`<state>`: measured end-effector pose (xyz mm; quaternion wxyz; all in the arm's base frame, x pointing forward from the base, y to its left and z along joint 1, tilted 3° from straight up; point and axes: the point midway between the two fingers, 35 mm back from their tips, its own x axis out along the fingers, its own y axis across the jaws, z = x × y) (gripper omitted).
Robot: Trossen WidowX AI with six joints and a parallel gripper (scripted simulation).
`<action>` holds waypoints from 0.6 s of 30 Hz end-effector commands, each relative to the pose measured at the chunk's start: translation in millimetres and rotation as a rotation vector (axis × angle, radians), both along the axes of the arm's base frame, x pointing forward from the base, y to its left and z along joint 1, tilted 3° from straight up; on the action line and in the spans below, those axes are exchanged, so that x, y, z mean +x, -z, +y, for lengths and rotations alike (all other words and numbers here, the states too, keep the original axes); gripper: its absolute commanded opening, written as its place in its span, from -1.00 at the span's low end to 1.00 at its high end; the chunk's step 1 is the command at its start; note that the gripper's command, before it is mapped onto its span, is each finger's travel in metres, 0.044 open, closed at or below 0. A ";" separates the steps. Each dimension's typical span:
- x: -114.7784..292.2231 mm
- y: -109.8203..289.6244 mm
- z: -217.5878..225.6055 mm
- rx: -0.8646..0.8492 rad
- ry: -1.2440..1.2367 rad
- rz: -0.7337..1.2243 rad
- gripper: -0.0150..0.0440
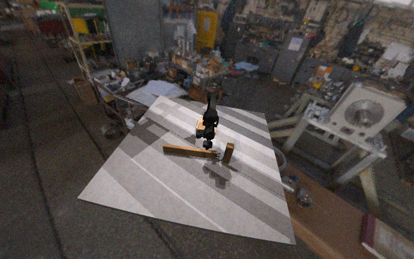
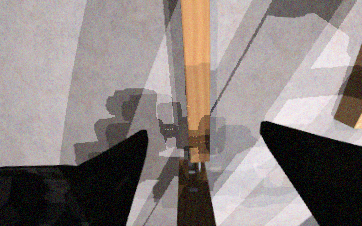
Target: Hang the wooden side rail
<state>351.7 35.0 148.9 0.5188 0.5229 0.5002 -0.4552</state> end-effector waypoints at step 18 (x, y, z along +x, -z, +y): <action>3.1 54.5 1.8 -0.005 0.007 0.015 1.00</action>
